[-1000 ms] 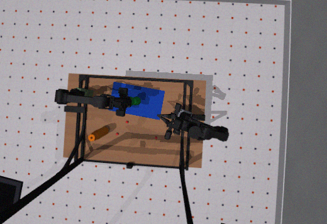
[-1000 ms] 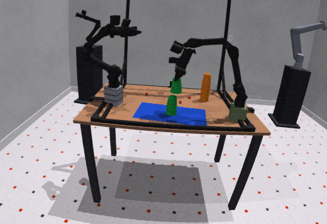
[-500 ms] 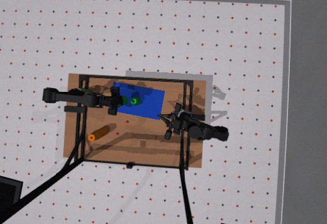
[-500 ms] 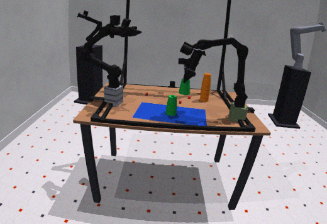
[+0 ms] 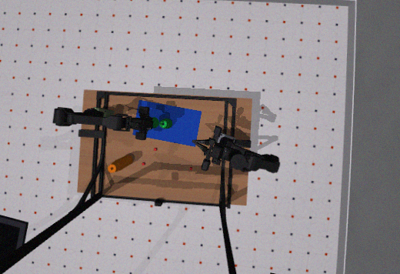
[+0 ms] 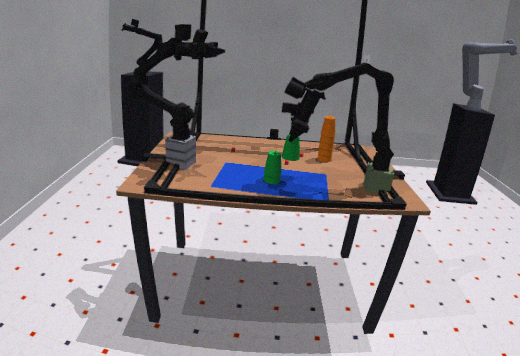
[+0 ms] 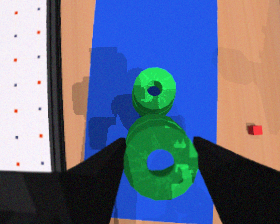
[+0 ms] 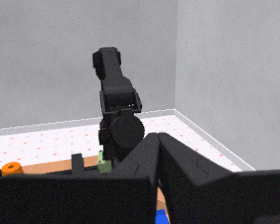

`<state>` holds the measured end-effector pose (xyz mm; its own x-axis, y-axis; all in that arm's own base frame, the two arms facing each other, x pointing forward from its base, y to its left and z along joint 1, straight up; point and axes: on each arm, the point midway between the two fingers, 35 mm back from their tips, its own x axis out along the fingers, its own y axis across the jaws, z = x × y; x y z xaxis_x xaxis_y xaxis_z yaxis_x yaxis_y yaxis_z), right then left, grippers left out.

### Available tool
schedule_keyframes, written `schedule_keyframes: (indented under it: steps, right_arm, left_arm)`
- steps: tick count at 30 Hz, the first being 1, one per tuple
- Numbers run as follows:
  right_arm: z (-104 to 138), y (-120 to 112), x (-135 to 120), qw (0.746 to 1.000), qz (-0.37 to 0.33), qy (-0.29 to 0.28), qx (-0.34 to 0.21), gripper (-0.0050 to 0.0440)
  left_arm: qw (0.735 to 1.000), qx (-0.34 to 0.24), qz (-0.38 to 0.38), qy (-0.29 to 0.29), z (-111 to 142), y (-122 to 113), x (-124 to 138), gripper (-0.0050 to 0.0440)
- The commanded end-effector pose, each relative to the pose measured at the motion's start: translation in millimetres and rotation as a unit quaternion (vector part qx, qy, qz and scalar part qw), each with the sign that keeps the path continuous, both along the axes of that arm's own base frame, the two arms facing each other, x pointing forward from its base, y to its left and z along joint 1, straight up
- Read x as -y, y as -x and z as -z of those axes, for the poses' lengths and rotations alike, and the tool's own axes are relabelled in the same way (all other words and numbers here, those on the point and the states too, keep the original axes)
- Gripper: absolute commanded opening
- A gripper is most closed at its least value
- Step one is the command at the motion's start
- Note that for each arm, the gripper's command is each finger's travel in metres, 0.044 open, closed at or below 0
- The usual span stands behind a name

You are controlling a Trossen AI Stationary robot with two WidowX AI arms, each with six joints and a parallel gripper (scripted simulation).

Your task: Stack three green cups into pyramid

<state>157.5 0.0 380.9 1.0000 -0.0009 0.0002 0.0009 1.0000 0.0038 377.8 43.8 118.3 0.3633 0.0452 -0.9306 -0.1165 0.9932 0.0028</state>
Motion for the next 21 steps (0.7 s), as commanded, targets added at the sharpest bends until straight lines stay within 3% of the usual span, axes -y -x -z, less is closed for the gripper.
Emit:
schedule_keyframes:
  steps: [1,21]
  right_arm:
    - [0.1,0.2,0.0,1.0,0.0,0.002,0.0,0.0]
    - [0.1,0.2,0.0,1.0,0.0,0.002,0.0,0.0]
  left_arm:
    - [1.0,-0.013,0.002,0.003,23.2,1.9,1.0,0.0]
    - [1.0,-0.013,0.002,0.003,80.8,9.8,1.9,0.0]
